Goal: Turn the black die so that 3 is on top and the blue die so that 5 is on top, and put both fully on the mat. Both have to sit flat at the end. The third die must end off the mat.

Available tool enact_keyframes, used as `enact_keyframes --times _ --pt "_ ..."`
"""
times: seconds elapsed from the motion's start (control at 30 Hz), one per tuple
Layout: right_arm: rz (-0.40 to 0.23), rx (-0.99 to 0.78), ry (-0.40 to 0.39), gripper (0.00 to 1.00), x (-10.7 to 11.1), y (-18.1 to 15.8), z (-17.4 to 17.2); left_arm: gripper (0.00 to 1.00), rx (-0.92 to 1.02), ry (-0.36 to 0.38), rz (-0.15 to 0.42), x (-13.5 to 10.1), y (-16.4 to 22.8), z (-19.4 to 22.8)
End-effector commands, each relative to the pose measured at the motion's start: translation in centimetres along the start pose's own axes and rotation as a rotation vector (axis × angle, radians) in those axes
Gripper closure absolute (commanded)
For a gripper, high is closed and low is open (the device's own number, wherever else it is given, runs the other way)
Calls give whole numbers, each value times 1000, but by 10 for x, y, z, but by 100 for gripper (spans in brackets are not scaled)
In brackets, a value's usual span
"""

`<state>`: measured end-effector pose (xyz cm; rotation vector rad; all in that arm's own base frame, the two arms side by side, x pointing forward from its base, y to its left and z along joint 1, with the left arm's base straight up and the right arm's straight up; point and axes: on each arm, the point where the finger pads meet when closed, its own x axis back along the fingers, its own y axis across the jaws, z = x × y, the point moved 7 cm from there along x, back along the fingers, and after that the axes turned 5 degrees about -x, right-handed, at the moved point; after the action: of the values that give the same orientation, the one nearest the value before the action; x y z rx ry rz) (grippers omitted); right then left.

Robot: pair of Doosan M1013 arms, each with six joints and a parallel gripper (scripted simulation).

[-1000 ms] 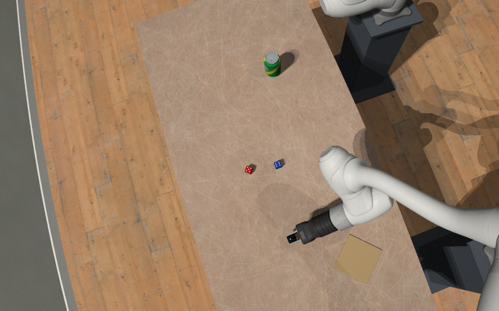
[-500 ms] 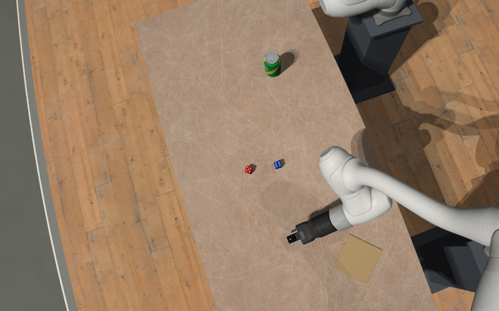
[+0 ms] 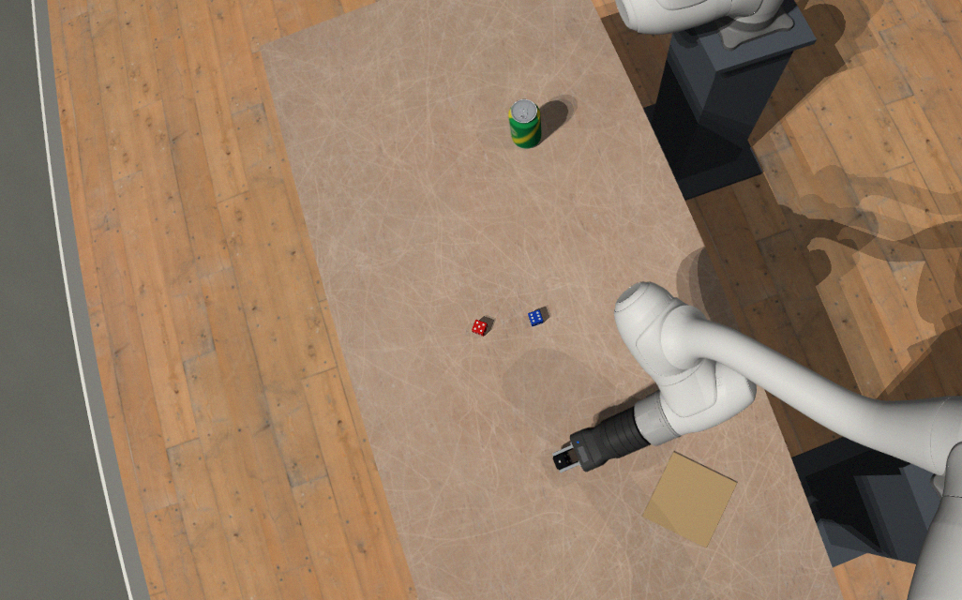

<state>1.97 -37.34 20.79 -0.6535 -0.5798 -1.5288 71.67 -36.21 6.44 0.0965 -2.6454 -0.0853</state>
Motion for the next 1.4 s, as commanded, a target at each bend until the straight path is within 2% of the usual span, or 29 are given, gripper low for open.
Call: enact_keyframes --times 0.0,1.37 --pt "0 0 -1 0 0 0 0 51 1 -1 0 0 0 -1" --pt "0 0 -1 0 0 0 0 51 1 -1 0 -5 -1 9"
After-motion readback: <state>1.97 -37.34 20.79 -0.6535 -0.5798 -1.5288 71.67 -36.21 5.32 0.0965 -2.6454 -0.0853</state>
